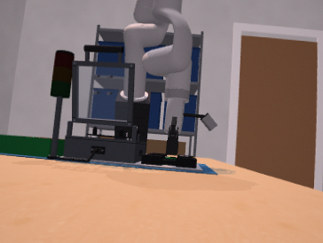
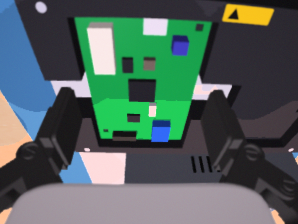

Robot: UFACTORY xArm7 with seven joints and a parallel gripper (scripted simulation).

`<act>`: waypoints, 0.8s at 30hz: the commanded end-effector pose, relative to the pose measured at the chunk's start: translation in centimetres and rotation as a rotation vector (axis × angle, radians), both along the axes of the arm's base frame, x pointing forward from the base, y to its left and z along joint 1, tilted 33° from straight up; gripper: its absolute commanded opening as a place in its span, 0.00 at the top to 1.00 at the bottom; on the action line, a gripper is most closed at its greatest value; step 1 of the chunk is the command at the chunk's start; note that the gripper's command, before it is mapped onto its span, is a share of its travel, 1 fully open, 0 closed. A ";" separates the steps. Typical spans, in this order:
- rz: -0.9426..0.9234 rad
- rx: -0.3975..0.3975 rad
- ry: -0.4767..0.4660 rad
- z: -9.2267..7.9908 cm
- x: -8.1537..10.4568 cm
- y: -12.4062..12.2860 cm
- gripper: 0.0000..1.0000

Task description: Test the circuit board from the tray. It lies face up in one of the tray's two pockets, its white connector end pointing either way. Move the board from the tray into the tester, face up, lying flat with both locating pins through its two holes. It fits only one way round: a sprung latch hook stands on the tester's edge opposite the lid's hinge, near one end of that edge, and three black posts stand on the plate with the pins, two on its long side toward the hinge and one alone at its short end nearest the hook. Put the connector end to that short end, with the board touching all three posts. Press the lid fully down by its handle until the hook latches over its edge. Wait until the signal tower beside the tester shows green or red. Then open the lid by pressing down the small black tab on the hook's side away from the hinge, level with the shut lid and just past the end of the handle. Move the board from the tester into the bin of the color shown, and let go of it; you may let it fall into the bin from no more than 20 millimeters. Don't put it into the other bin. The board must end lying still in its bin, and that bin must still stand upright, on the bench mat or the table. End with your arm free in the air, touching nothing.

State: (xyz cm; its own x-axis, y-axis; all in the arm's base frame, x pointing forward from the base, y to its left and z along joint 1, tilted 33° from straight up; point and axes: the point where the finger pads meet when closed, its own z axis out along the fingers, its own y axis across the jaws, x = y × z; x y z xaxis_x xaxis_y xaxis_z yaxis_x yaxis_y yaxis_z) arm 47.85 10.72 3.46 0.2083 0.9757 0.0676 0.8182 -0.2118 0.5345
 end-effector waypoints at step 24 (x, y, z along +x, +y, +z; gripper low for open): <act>0.004 0.006 -0.009 -1.2 0.8 0.0 0.00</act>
State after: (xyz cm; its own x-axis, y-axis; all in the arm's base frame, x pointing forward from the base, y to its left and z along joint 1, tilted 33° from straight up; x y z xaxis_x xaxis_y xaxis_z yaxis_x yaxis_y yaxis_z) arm 48.59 10.63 2.22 0.2054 0.9760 0.0728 0.8155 -0.2118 0.5386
